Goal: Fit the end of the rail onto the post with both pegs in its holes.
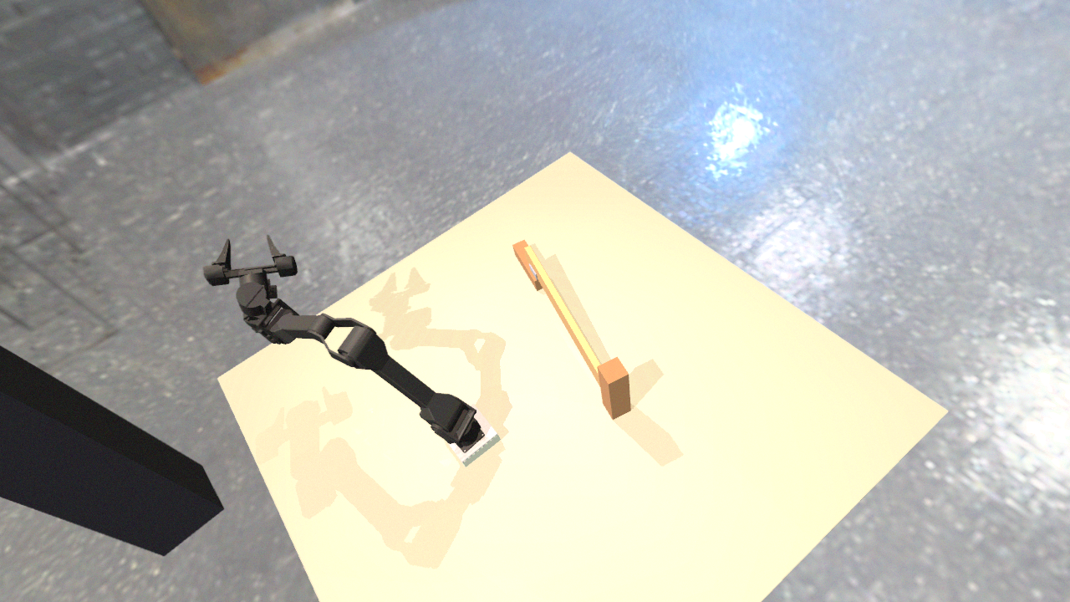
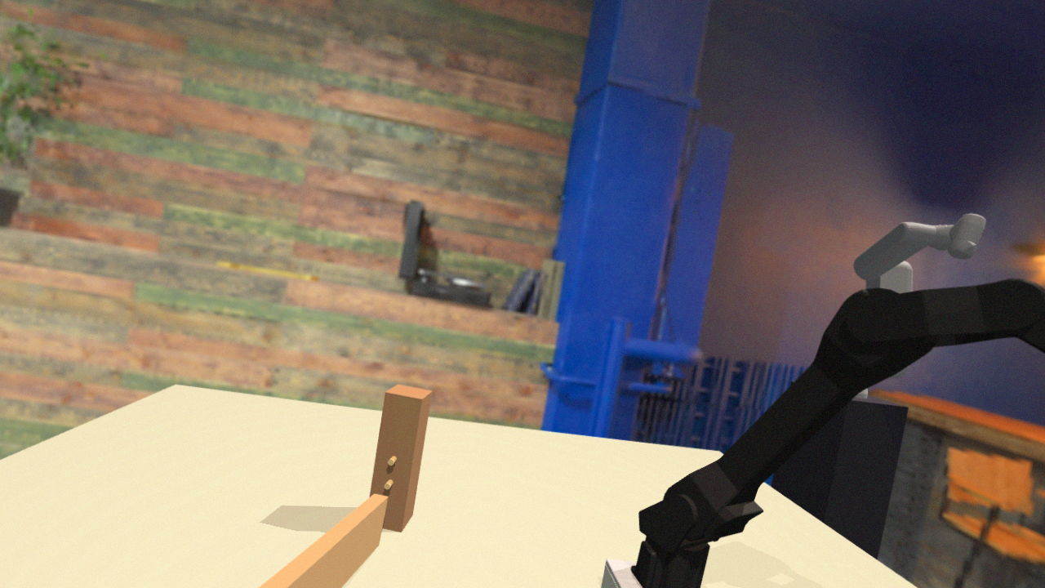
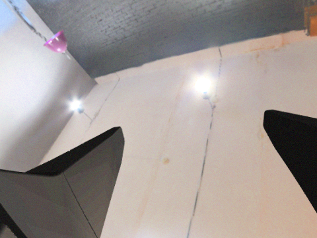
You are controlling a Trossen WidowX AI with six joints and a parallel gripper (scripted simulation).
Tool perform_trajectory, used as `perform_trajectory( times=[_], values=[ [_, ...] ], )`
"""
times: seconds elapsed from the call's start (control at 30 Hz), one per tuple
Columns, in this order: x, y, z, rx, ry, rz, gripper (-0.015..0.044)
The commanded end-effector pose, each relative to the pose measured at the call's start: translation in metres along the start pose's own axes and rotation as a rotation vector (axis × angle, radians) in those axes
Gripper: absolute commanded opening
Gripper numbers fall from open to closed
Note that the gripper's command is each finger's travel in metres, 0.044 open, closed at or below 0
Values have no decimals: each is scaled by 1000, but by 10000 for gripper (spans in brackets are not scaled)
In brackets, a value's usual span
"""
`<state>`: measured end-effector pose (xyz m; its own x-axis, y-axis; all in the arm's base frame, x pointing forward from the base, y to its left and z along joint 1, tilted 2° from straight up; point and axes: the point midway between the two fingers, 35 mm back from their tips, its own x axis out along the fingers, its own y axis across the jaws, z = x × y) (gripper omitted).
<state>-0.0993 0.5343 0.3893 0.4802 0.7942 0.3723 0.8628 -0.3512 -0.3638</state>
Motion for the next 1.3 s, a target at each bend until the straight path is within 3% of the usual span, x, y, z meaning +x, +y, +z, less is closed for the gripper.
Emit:
perform_trajectory(
  times=[0.0,0.33,0.6,1.0,1.27],
  values=[
    [2,2,1,-18,-1,2,426],
    [86,139,23,-942,-180,113,440],
    [115,257,31,-1574,-441,107,440],
    [105,430,24,-2267,-936,-135,440],
    [61,541,4,-2554,-1297,-518,440]
  ],
)
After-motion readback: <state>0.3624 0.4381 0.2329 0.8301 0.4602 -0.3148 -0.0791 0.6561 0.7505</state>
